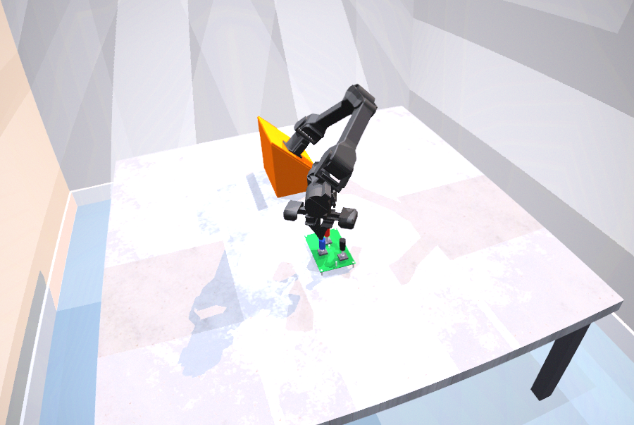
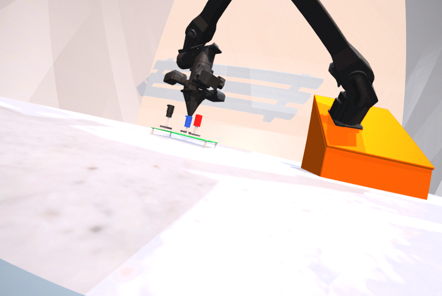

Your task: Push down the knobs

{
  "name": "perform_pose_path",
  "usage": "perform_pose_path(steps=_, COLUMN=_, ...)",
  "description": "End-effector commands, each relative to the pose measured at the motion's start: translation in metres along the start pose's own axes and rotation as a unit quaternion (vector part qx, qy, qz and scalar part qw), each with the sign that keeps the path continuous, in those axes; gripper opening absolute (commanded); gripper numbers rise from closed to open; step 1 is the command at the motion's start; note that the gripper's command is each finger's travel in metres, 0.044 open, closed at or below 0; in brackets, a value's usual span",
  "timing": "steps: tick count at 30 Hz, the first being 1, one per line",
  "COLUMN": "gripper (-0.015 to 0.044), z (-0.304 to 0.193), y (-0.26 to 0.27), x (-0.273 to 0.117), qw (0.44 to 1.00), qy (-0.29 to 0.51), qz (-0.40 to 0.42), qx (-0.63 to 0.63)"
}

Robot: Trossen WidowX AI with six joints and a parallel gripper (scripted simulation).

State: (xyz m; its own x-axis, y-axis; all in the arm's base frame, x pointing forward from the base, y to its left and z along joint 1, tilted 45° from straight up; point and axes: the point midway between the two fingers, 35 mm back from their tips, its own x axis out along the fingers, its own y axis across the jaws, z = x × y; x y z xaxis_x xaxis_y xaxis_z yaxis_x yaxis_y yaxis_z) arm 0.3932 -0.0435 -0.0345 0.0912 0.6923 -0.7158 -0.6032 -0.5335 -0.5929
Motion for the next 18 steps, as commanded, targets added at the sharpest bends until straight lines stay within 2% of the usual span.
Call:
perform_pose_path(steps=1, gripper=0.0, z=0.0004, y=-0.0005, x=0.0004, qw=1.0, qy=-0.001, qz=-0.002, qx=0.003)
perform_pose_path(steps=18, gripper=0.0, z=0.0004, y=-0.0006, x=0.0038, qw=1.0, qy=-0.001, qz=-0.002, qx=0.003)
